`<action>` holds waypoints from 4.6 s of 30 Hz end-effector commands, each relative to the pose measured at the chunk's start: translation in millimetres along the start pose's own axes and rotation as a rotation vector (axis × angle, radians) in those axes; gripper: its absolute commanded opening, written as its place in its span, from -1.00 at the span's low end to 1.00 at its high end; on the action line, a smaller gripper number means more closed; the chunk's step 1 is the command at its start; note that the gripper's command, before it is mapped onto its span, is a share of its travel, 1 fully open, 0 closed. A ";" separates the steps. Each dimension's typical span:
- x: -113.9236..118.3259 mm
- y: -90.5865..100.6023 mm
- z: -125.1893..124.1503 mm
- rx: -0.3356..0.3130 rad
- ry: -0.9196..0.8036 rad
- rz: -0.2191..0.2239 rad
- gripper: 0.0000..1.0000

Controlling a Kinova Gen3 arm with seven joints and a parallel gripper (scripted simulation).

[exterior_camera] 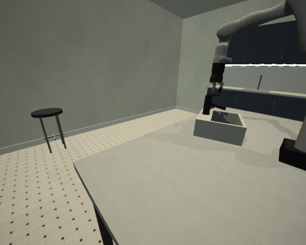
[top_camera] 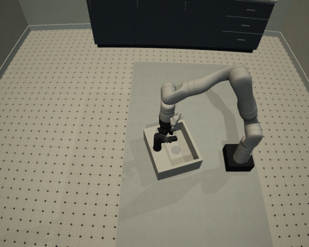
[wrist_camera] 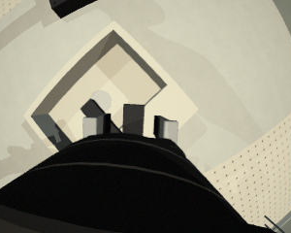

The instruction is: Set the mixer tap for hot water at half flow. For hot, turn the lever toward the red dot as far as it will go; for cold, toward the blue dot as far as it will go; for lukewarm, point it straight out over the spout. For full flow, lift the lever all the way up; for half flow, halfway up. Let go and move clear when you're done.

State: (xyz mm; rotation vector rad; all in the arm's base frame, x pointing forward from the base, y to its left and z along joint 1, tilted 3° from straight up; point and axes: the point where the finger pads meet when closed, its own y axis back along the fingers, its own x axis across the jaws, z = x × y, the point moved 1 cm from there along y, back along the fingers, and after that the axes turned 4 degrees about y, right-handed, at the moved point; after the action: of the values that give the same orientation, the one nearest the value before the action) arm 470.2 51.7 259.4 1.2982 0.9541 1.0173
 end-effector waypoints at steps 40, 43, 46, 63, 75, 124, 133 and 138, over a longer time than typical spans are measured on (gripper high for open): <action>-1.5 -25.2 0.9 -0.003 0.008 -0.003 1.00; -1.5 -28.6 0.9 -0.002 0.008 -0.004 1.00; -1.6 -31.1 0.9 -0.002 0.008 -0.004 1.00; -1.6 -35.9 0.9 -0.003 0.007 -0.003 1.00; -1.6 -35.8 1.0 -0.003 0.007 -0.003 1.00; -1.6 -35.7 0.9 -0.003 0.007 -0.003 -1.00; -1.6 -35.7 0.9 -0.003 0.007 -0.003 -1.00; -1.6 -35.7 0.9 -0.003 0.007 -0.003 -1.00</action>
State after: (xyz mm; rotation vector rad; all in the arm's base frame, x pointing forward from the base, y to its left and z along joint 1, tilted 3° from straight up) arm 471.9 52.2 225.5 1.2957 0.9580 1.0229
